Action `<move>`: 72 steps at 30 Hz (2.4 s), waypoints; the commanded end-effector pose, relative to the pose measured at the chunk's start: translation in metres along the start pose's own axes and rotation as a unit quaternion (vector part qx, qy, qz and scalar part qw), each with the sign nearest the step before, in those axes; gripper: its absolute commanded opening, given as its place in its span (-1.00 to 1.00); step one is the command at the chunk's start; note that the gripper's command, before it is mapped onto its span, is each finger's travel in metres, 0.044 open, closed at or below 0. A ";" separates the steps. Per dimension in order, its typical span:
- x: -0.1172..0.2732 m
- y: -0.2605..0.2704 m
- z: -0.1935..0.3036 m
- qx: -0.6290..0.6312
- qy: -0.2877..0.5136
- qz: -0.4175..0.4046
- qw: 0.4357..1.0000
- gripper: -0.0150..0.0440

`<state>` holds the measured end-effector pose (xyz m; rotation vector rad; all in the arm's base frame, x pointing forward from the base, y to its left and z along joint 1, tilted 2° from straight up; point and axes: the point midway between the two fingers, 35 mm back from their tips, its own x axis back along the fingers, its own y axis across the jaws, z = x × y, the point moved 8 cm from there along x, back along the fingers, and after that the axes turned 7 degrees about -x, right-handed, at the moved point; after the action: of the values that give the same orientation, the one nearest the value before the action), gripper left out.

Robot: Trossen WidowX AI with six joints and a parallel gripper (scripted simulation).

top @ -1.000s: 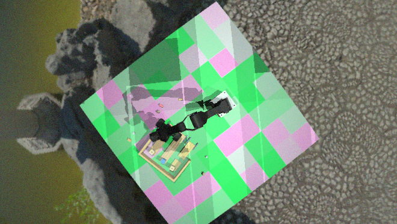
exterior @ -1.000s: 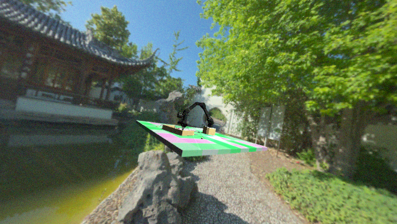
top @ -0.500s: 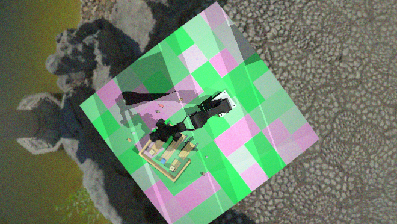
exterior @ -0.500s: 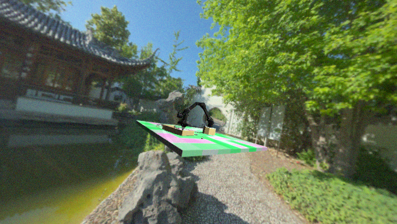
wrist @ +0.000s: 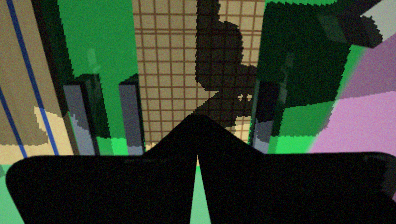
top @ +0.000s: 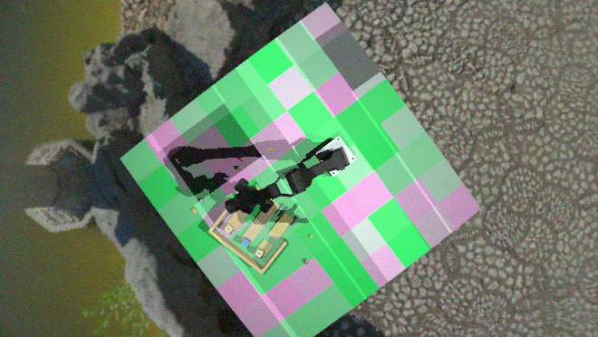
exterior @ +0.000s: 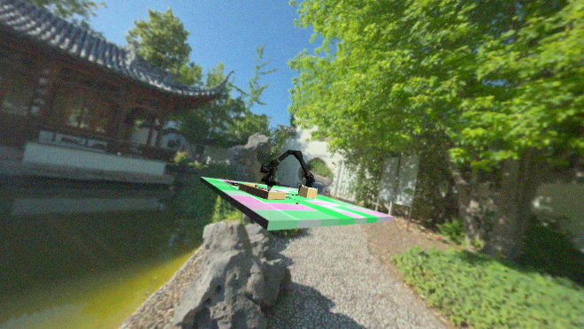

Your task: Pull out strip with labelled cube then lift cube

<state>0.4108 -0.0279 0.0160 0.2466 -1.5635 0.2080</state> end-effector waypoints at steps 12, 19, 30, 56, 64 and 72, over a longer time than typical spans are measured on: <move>-0.004 -0.001 -0.002 0.003 0.001 0.001 1.000 -0.49; -0.005 -0.002 -0.004 0.003 0.001 0.001 1.000 -0.49; -0.006 -0.004 0.006 0.003 0.001 0.001 1.000 -0.49; -0.007 -0.009 0.045 0.003 0.003 0.001 1.000 -0.49; -0.007 -0.010 0.057 0.003 0.004 0.001 1.000 -0.49; -0.007 -0.012 0.069 0.003 0.004 0.001 1.000 -0.49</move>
<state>0.3580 -0.0547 0.0132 0.2538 -1.5819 0.2157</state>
